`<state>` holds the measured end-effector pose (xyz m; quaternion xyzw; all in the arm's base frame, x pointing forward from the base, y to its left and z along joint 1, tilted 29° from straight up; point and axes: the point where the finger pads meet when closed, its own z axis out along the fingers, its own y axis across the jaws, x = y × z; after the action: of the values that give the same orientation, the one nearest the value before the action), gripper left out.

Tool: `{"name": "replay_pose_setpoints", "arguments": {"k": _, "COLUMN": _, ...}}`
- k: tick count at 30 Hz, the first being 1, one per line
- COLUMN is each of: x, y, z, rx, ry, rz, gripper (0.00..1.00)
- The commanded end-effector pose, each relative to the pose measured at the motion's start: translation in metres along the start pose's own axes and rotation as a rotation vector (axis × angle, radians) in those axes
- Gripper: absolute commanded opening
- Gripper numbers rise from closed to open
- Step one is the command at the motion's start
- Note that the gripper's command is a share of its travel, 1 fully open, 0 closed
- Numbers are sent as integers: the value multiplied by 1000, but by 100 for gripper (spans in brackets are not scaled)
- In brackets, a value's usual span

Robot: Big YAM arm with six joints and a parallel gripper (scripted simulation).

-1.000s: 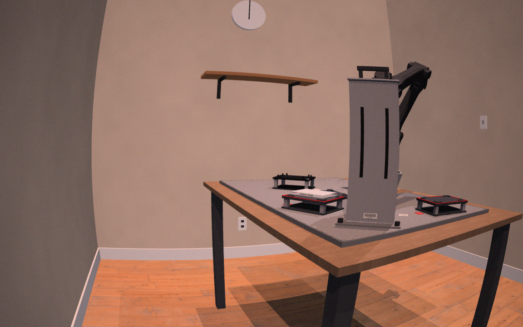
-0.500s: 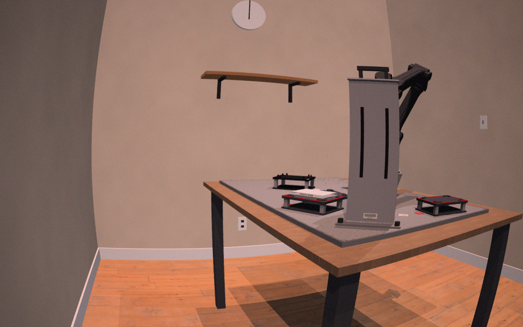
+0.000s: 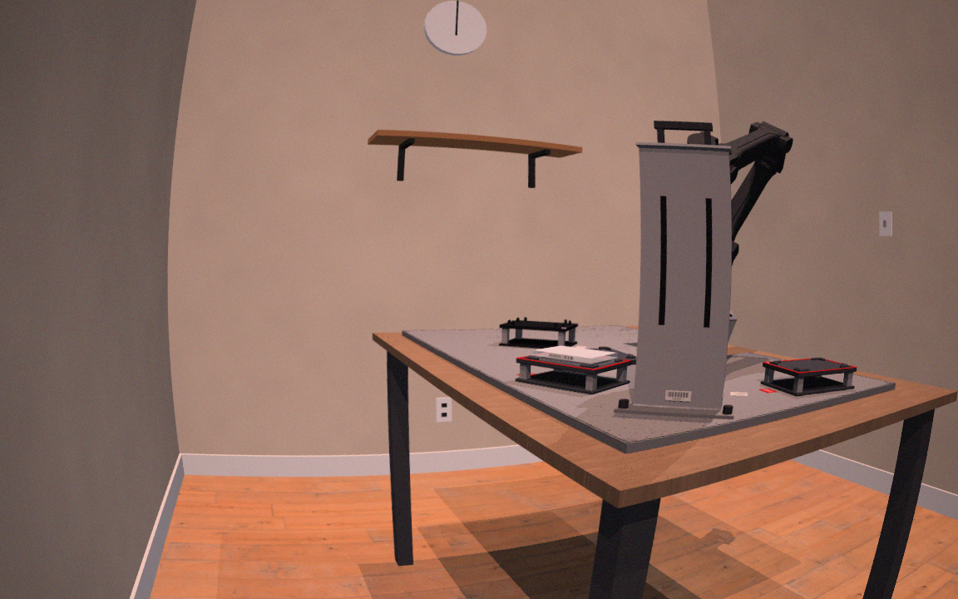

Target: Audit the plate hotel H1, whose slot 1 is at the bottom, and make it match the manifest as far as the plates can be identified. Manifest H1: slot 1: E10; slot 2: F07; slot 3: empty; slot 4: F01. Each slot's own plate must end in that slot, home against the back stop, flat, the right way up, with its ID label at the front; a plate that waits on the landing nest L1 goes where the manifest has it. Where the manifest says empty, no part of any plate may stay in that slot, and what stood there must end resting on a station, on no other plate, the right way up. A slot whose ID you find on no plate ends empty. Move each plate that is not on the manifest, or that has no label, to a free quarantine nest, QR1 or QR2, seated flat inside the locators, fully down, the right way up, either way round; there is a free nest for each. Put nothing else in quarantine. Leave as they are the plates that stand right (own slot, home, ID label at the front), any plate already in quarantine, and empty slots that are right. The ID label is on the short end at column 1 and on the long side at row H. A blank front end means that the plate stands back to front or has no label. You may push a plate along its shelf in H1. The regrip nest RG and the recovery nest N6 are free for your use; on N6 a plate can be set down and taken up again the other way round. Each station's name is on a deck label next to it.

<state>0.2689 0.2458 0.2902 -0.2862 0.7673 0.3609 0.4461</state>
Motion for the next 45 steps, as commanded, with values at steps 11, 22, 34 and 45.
{"name": "replay_pose_setpoints", "arguments": {"k": 11, "x": 5, "y": -1, "z": -18, "rx": 7, "ry": -18, "rz": -11, "gripper": 86}}
{"name": "replay_pose_setpoints", "arguments": {"k": 22, "x": 14, "y": -1, "z": -26, "rx": 7, "ry": -17, "rz": -12, "gripper": 86}}
{"name": "replay_pose_setpoints", "arguments": {"k": 34, "x": 1, "y": 5, "z": -41, "rx": 4, "ry": -50, "rz": -30, "gripper": 86}}
{"name": "replay_pose_setpoints", "arguments": {"k": 45, "x": 34, "y": -1, "z": -45, "rx": 7, "ry": -15, "rz": -14, "gripper": 86}}
